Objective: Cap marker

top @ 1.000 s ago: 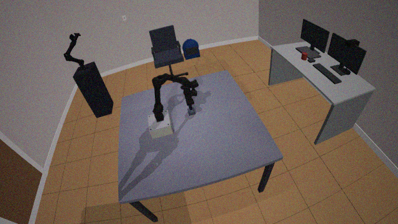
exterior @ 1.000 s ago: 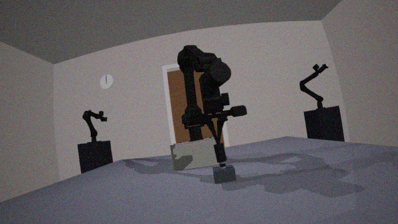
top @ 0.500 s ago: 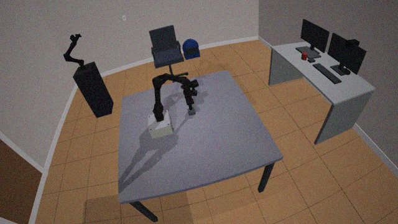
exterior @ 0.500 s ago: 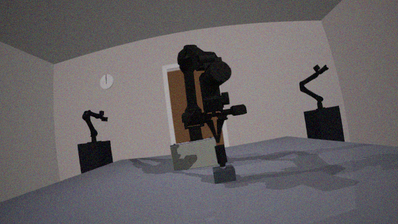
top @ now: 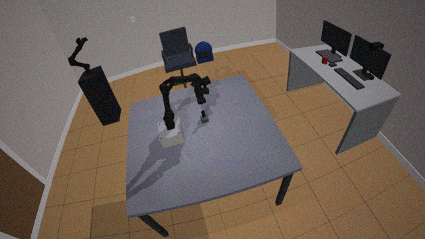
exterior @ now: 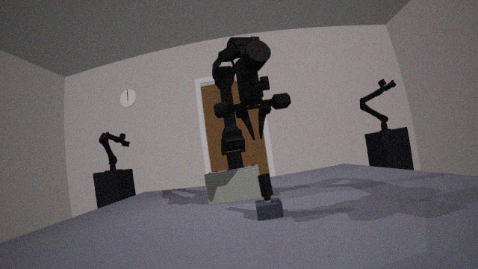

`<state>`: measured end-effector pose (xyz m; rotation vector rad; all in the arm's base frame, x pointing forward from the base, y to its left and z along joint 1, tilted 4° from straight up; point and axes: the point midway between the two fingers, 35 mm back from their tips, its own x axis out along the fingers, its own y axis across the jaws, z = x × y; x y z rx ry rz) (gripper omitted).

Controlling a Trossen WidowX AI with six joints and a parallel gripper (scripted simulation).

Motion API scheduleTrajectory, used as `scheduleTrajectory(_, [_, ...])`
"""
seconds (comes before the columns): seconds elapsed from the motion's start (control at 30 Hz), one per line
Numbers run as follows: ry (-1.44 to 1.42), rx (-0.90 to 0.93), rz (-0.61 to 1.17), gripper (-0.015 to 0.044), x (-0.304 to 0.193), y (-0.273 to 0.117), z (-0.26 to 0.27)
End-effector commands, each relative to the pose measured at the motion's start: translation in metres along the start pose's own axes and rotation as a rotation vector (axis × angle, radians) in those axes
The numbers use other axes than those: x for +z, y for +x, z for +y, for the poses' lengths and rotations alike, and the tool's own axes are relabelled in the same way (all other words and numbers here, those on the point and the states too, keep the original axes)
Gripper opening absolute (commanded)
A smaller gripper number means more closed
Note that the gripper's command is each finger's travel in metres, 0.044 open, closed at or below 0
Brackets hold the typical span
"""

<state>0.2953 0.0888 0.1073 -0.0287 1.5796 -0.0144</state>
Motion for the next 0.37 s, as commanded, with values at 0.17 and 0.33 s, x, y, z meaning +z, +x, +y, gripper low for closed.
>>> scheduleTrajectory(0.17, [0.006,0.000,0.002,0.0289,-0.0002,-0.0015,0.0000])
scheduleTrajectory(0.33, [0.006,0.000,0.002,0.0420,-0.0002,-0.0015,0.0000])
